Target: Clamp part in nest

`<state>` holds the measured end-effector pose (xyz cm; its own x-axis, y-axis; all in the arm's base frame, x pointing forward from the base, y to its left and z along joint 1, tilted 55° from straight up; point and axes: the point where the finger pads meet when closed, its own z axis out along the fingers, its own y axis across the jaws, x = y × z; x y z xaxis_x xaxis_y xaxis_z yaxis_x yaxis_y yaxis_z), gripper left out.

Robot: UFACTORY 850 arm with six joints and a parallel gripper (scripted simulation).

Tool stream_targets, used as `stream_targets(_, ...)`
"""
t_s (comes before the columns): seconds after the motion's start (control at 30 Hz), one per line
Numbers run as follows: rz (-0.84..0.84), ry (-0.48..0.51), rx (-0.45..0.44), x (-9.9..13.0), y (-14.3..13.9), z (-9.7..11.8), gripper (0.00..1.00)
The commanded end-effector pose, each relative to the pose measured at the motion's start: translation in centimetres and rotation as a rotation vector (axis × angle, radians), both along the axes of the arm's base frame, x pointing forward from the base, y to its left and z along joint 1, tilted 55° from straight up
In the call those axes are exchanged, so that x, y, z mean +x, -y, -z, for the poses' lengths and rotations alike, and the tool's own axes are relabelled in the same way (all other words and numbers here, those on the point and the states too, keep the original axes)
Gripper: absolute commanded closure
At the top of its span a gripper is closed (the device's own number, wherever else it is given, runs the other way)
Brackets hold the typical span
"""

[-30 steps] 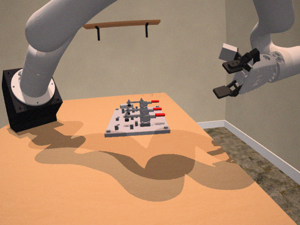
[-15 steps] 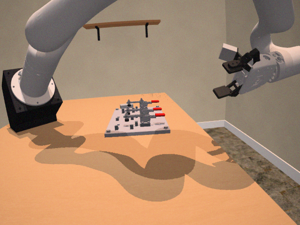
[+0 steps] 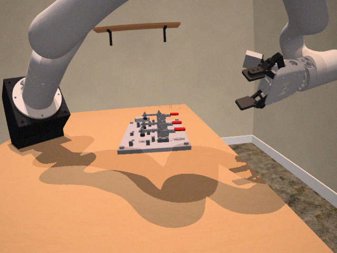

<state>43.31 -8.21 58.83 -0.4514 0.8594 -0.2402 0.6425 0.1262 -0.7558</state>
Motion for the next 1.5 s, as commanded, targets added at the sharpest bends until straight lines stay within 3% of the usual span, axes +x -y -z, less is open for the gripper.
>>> stream_targets(0.0, 0.019, 0.028, 0.000, -0.2, -0.4, 0.4, 0.00)
stream_targets(0.5, 0.321, 0.445, 0.007, -2.7, -6.8, 8.7, 0.00)
stream_targets(0.6, 0.330, 0.458, 0.007, -2.8, -7.0, 8.9, 0.00)
stream_targets(0.67, 0.403, 0.562, 0.009, -3.5, -8.6, 11.0, 0.00)
stream_targets(0.77, 0.441, 0.616, 0.010, -3.8, -9.4, 12.1, 0.00)
stream_targets(1.03, 0.622, 0.871, 0.016, -5.4, -13.3, 17.2, 0.00)
stream_targets(1.13, 0.631, 0.883, 0.018, -5.5, -13.5, 17.4, 0.00)
stream_targets(1.2, 0.699, 0.979, 0.020, -6.1, -14.9, 19.3, 0.00)
stream_targets(1.27, 0.699, 0.979, 0.020, -6.1, -14.9, 19.3, 0.00)
stream_targets(1.47, 0.780, 1.104, 0.011, -6.9, -16.8, 21.8, 0.00)
